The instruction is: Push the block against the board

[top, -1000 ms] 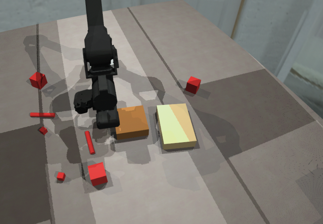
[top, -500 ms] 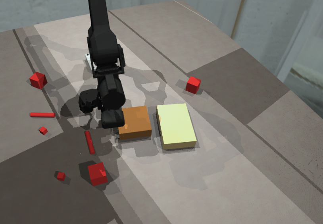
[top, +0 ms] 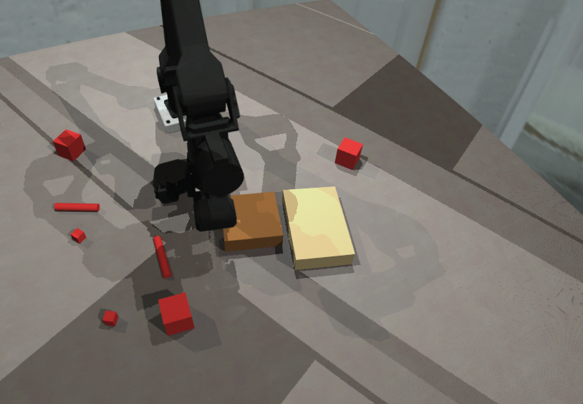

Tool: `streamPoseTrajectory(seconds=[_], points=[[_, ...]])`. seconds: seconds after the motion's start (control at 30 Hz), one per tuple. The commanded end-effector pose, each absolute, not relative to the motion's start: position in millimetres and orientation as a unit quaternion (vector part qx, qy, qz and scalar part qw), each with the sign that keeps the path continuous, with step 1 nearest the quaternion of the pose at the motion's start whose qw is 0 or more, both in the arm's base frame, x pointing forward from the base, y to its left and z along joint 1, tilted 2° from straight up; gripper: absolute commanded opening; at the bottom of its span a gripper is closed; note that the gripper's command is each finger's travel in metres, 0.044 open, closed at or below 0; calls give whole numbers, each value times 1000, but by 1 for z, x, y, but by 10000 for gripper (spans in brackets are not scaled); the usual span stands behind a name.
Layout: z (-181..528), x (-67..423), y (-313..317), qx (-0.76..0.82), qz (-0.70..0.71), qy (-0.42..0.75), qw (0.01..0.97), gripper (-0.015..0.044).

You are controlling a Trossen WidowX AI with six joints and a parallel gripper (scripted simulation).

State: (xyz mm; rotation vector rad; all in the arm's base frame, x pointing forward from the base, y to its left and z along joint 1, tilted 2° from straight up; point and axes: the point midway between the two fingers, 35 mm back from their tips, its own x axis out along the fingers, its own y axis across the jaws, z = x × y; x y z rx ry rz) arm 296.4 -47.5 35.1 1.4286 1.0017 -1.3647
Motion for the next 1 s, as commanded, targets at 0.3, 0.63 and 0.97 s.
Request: streamPoseTrajectory(seconds=[0.3,0.63,0.97], points=[[34,301,-36,578,-549,408,445,0],[34,297,-51,578,-549,408,445,0],[34,293,-68,577,-550,408,445,0]])
